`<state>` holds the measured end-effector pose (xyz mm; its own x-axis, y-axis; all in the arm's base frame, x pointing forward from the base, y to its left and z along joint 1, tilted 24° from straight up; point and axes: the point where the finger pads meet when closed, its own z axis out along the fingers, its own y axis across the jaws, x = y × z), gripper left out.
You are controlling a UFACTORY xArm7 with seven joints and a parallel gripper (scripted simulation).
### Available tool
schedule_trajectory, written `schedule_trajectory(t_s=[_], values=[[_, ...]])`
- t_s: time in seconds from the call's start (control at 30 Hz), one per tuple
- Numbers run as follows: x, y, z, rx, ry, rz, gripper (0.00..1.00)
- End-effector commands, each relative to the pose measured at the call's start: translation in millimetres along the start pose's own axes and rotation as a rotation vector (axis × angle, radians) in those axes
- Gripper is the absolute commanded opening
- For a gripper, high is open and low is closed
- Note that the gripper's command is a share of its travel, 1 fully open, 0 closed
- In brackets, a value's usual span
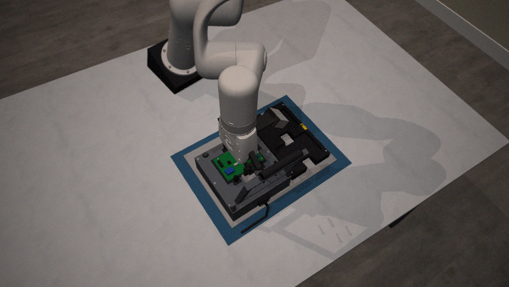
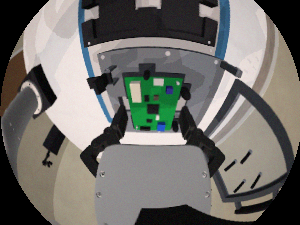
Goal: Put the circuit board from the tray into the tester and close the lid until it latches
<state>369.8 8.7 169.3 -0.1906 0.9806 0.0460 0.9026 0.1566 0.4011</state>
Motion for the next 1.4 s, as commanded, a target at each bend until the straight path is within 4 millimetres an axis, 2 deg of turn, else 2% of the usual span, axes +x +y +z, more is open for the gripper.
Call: schedule_trajectory(t_s=[0.0,0.43,0.83,0.9,1.37], values=[[-0.3,1.4,-7.3,-0.004,-0.001,0.000,1.00],[-0.2,1.3,-43.4,-0.004,-0.001,0.000,1.00],[-0.2,1.1,-105.9,-0.004,-0.001,0.000,1.00],[-0.2,1.1,-105.9,-0.004,-0.001,0.000,1.00],[-0.1,0.8,-185.6,-0.004,-0.001,0.000,1.00]])
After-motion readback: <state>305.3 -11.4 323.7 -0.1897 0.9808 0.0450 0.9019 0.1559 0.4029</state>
